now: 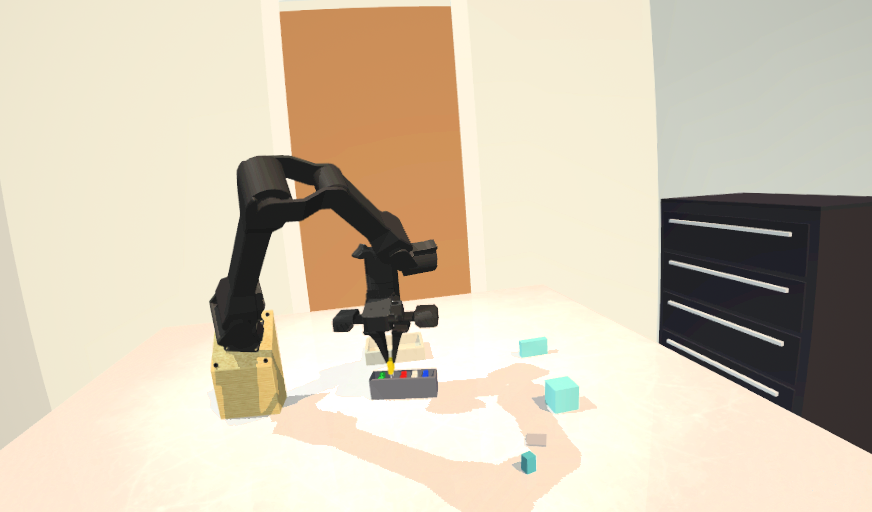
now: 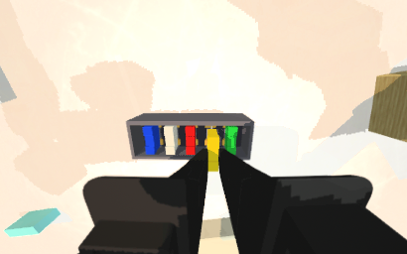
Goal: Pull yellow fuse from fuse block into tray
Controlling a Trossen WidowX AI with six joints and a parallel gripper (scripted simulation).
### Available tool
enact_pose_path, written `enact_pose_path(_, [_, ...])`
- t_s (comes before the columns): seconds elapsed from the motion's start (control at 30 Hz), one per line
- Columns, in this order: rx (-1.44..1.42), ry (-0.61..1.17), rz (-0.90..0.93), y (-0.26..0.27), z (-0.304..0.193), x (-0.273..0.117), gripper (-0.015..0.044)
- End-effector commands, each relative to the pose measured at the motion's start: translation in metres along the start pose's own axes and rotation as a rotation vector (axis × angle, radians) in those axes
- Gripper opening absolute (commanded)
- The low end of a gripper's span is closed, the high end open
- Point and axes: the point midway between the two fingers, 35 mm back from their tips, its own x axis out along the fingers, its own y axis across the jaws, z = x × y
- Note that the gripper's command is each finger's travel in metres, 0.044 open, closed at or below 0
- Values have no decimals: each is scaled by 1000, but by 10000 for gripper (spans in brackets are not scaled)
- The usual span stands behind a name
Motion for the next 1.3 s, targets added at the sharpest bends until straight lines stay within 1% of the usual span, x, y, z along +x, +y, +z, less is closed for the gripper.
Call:
enact_pose_path(0.0, [6,5,1,1,0,-3,0])
enact_pose_path(0.43, [6,4,1,1,0,-9,0])
enact_pose_path(0.87, [5,5,0,1,0,-30,0])
enact_pose_path(1.03, [5,5,0,1,-1,-31,0])
enact_pose_path(1.27, [4,14,1,6,-30,-35,0])
